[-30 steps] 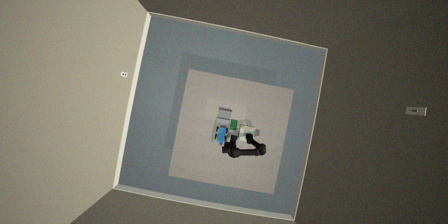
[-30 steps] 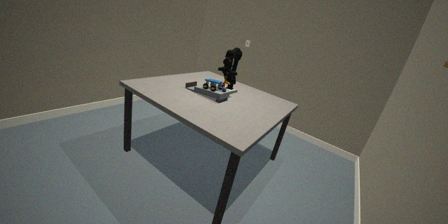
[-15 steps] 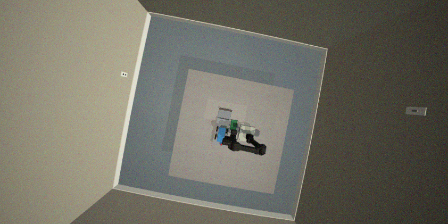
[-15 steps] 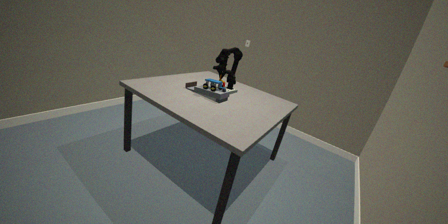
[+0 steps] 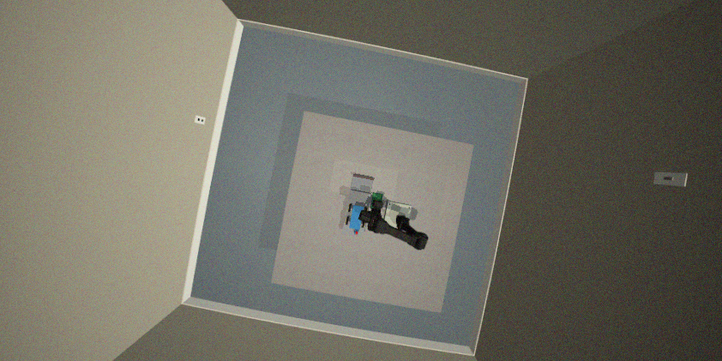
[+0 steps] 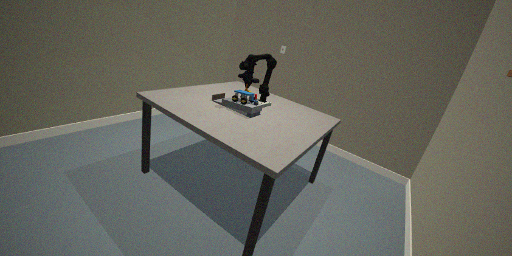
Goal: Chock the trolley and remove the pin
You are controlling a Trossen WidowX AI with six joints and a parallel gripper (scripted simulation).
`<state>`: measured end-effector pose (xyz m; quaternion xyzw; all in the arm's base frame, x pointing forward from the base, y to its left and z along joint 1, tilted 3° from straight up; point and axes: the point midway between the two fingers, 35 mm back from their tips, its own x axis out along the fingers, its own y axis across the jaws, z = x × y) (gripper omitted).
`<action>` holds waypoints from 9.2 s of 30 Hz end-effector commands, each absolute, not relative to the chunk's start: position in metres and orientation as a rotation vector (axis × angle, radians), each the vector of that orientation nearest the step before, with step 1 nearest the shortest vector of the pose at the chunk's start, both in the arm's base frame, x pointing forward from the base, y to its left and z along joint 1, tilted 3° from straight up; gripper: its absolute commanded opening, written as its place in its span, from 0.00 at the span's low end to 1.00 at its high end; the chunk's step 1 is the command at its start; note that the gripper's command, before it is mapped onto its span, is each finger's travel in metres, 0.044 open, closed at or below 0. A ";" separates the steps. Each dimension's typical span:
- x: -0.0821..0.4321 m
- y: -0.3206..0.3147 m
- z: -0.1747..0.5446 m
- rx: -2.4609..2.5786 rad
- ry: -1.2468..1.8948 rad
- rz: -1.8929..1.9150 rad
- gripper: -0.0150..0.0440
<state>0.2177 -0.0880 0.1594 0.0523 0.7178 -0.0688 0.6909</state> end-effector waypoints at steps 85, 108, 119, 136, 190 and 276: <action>0.251 -0.182 0.089 0.192 1.595 -0.075 0.25; 0.253 -0.166 0.089 0.193 1.594 -0.074 0.25; 0.255 -0.159 0.089 0.193 1.594 -0.074 0.25; 0.257 -0.149 0.090 0.194 1.594 -0.073 0.25; 0.257 -0.153 0.149 0.193 1.594 -0.073 0.58; 0.328 0.041 0.154 1.540 1.325 -1.193 0.58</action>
